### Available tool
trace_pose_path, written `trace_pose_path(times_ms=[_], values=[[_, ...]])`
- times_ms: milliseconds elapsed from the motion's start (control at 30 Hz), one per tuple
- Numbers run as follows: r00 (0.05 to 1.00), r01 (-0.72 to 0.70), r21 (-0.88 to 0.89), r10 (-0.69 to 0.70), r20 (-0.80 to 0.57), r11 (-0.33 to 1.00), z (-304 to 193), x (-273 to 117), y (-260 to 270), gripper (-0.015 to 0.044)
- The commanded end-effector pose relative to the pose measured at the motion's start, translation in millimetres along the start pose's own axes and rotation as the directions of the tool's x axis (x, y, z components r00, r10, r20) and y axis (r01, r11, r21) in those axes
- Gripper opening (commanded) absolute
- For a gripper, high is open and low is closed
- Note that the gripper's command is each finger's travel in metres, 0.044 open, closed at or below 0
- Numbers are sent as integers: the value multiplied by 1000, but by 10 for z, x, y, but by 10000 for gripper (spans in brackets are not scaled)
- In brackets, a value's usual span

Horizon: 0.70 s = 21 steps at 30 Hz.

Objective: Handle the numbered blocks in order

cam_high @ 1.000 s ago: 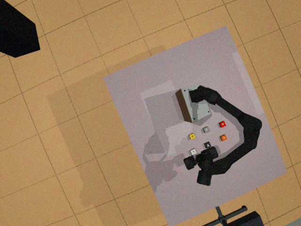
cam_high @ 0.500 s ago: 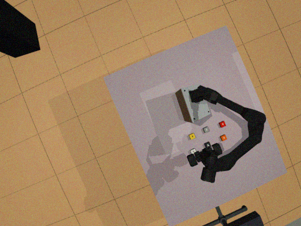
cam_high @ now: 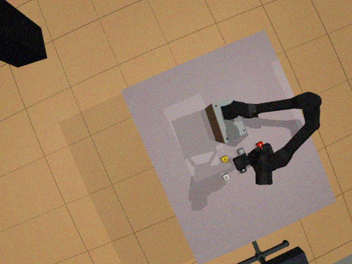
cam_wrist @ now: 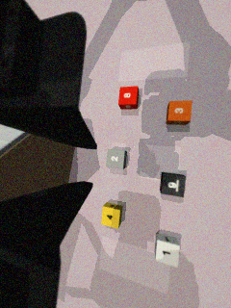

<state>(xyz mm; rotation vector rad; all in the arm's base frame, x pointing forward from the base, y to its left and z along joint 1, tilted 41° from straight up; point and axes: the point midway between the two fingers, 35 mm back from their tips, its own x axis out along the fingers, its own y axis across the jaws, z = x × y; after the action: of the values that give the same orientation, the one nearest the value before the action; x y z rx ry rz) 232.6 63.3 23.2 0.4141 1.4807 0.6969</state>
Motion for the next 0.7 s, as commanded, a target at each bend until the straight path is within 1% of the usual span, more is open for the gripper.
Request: trace_pose_path(times_ms=[0,67,100,200,233,667], values=[[1000,-5,3,5,-3,1000,-7,370,20,225],[1000,-9,3,9,-3,1000,-29,662,39,278],[1000,-11,2,11,-4,1000,-41,738,48,304],[1000,-12,2,12,-4,1000,-46,763,52,383],[1000,-12,2,12,-4,1000,-46,763,52,400],[1000,-12,3,12,-4,1000,-42,931,51,400]])
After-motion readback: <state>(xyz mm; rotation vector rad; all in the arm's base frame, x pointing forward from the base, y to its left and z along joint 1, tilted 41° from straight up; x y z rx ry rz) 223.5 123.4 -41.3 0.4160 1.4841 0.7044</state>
